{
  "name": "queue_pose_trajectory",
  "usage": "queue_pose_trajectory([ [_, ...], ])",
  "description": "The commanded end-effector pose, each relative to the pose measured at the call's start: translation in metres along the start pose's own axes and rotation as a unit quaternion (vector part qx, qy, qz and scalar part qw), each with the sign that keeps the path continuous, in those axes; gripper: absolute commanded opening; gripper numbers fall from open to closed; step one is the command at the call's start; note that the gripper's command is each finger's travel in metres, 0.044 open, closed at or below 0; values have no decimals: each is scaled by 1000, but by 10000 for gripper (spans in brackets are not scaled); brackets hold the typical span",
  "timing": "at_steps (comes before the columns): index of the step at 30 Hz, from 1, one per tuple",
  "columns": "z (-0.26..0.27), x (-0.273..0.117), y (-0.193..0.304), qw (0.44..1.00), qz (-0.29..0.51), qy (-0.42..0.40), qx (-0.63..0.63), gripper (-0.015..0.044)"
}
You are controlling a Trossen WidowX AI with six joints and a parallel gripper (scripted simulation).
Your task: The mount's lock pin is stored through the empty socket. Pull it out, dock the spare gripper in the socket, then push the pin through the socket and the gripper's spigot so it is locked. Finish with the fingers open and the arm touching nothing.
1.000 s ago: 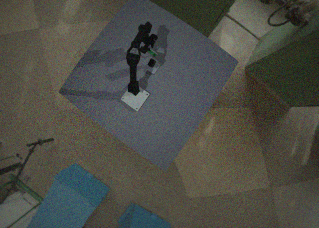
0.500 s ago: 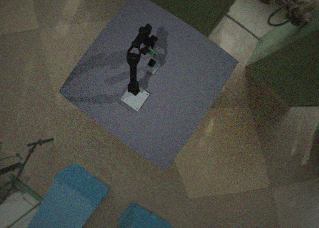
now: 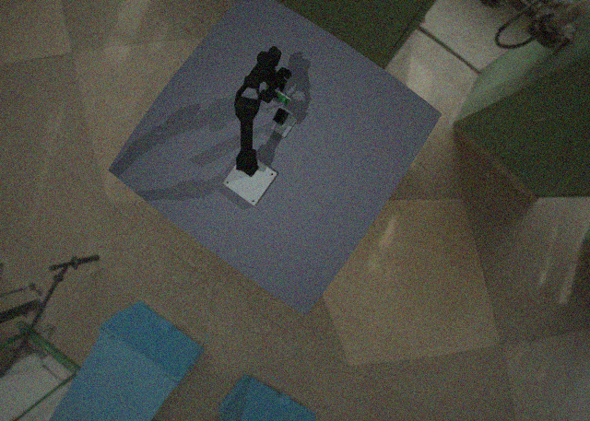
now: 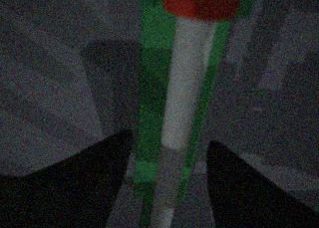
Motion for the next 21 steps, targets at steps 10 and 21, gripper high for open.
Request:
queue_pose_trajectory([
  [10,1,2,0,1000,3,0,0,0],
  [21,-1,-7,2,1000,3,0,0,0],
])
Point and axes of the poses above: the point midway between the two fingers, 35 mm back from their tips, its own x axis out along the fingers, its own z axis across the jaws, y = z × x, the point moved 6 cm from there along -x, back along the fingers, and after that the axes turned 8 degrees about x, right-handed, at the moved point
